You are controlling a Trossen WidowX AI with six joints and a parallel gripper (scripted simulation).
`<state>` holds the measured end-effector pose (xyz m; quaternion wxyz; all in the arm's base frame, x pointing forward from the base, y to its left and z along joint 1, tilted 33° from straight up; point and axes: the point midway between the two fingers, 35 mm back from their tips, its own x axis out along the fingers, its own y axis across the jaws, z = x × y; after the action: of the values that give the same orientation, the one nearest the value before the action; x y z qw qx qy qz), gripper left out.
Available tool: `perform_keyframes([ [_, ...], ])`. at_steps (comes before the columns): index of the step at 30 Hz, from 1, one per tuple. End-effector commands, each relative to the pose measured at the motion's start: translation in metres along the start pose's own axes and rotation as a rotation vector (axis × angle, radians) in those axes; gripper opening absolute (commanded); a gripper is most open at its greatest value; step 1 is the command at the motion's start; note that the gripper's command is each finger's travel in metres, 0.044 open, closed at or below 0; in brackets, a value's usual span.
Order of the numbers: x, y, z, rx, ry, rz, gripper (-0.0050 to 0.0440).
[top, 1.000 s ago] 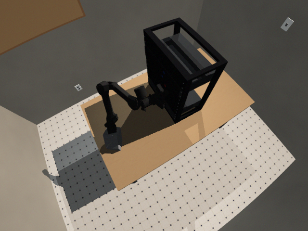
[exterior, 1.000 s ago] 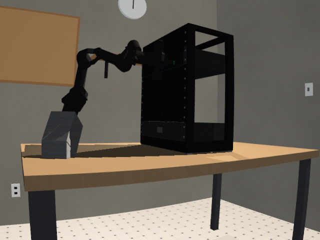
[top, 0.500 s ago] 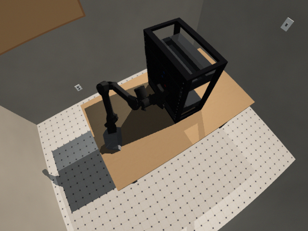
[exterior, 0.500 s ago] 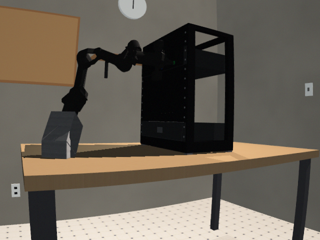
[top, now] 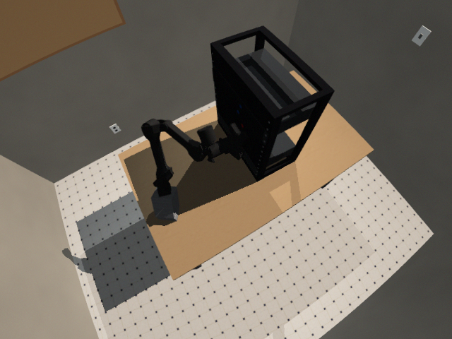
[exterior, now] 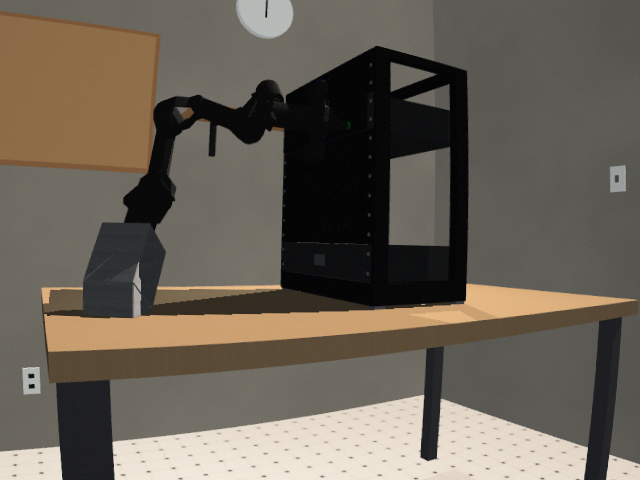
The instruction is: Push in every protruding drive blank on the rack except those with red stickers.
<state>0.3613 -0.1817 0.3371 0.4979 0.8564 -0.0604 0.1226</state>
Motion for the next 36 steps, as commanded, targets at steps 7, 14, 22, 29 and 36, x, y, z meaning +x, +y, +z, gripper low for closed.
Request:
perform_keyframes([
  [7,0.006,0.0108,-0.0062,-0.022,0.01,0.026,0.0],
  [14,0.0078,0.0113,-0.0064,-0.022,0.01,0.026,0.0],
  [22,0.009,0.0116,-0.0066,-0.022,0.01,0.026,0.0],
  [29,0.009,0.0116,-0.0066,-0.022,0.01,0.026,0.0],
  [36,0.009,0.0116,-0.0066,-0.022,0.01,0.026,0.0],
])
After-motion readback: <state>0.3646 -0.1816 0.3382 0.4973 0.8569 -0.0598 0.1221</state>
